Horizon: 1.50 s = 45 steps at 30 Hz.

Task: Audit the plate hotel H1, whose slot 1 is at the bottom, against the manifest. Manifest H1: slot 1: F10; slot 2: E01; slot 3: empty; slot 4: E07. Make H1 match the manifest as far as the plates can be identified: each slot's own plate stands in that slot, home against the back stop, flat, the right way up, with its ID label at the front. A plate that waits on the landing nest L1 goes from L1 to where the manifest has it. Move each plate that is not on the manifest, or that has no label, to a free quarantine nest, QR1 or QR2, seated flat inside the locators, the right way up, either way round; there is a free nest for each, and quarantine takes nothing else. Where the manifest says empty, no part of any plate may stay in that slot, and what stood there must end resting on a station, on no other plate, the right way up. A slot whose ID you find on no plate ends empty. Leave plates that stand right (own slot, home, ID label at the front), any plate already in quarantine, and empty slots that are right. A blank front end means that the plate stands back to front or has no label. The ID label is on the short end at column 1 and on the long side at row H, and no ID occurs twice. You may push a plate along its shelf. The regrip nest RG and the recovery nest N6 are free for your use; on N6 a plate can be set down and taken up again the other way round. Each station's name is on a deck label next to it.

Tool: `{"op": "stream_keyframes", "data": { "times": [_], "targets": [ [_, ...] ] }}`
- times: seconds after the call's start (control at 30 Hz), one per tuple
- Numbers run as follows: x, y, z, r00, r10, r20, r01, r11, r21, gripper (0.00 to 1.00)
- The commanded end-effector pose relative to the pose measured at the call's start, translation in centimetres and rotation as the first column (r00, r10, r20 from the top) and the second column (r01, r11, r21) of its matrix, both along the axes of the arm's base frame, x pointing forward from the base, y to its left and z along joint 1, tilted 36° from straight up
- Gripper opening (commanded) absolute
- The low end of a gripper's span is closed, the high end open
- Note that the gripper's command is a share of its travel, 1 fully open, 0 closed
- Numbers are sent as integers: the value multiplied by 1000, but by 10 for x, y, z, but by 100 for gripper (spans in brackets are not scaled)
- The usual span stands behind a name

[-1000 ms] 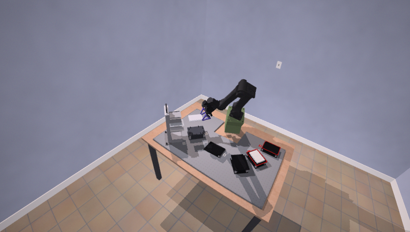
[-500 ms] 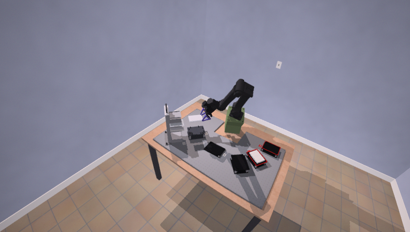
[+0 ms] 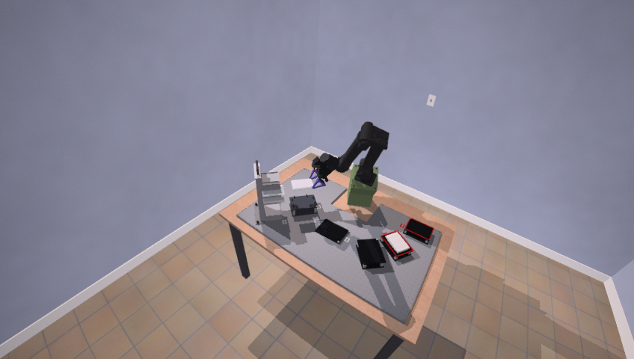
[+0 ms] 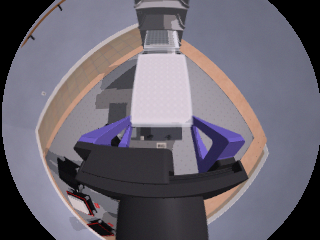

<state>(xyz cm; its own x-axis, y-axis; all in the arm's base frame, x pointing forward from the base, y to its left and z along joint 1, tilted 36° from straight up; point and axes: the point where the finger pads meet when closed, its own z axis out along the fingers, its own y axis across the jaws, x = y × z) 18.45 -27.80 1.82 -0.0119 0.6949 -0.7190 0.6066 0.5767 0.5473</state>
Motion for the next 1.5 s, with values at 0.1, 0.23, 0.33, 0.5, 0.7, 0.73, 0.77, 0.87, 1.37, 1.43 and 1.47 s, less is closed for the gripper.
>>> {"op": "stream_keyframes", "data": {
  "times": [0.1, 0.23, 0.33, 0.5, 0.7, 0.73, 0.77, 0.87, 1.37, 1.43, 1.47],
  "targets": [
    [4, -1, 0, 1000, 1, 6, -1, 1000, -11, 86],
    [4, 1, -3, 1000, -3, 5, 3, 1000, -7, 86],
    [6, 1, -3, 1000, 2, 5, -1, 1000, -8, 86],
    [6, 0, -4, 1000, -1, 6, 1, 1000, -10, 86],
    [8, 3, -8, 1000, 2, 5, -2, 1000, -6, 86],
    [8, 4, -8, 1000, 1, 5, -1, 1000, -5, 86],
    [7, 4, -9, 1000, -1, 5, 1, 1000, -5, 86],
    [10, 2, -9, 1000, 1, 6, -1, 1000, -11, 86],
    [12, 4, -15, 1000, -3, 6, 3, 1000, -7, 86],
    [13, 5, -16, 1000, 2, 6, -1, 1000, -7, 86],
    [14, 5, -16, 1000, 2, 5, -2, 1000, -7, 86]
  ]
}}
